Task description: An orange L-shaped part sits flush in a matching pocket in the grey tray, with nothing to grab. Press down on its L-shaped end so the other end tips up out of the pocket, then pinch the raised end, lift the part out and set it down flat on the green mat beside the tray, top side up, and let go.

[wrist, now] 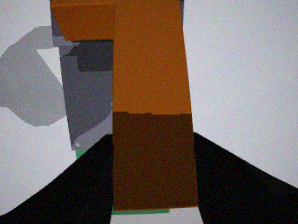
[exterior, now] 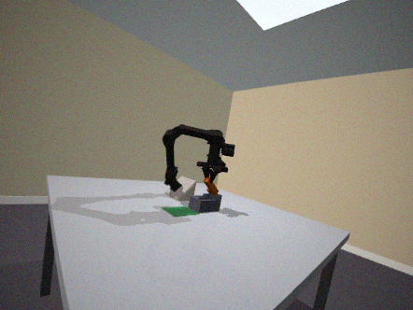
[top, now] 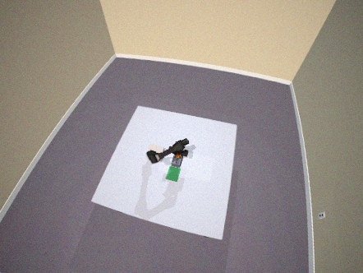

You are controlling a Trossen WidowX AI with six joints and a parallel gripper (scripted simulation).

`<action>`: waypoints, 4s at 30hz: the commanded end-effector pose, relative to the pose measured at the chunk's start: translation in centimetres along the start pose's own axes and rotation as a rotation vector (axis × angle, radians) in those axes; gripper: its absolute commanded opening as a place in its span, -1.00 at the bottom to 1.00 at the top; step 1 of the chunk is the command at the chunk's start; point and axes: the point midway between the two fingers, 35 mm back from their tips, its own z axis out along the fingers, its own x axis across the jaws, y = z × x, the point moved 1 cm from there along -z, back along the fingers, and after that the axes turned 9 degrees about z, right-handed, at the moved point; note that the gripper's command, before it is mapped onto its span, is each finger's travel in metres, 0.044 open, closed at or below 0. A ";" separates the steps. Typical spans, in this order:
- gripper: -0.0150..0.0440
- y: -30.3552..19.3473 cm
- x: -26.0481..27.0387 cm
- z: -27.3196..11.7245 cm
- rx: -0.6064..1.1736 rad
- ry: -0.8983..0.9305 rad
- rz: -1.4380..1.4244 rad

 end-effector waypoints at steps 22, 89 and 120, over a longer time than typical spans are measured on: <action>-0.49 -9.3 -0.7 0.0 -0.013 -0.016 0.002; -0.49 -16.5 -1.0 7.6 0.007 0.001 0.006; 0.86 -16.5 -1.0 8.1 0.004 0.002 0.010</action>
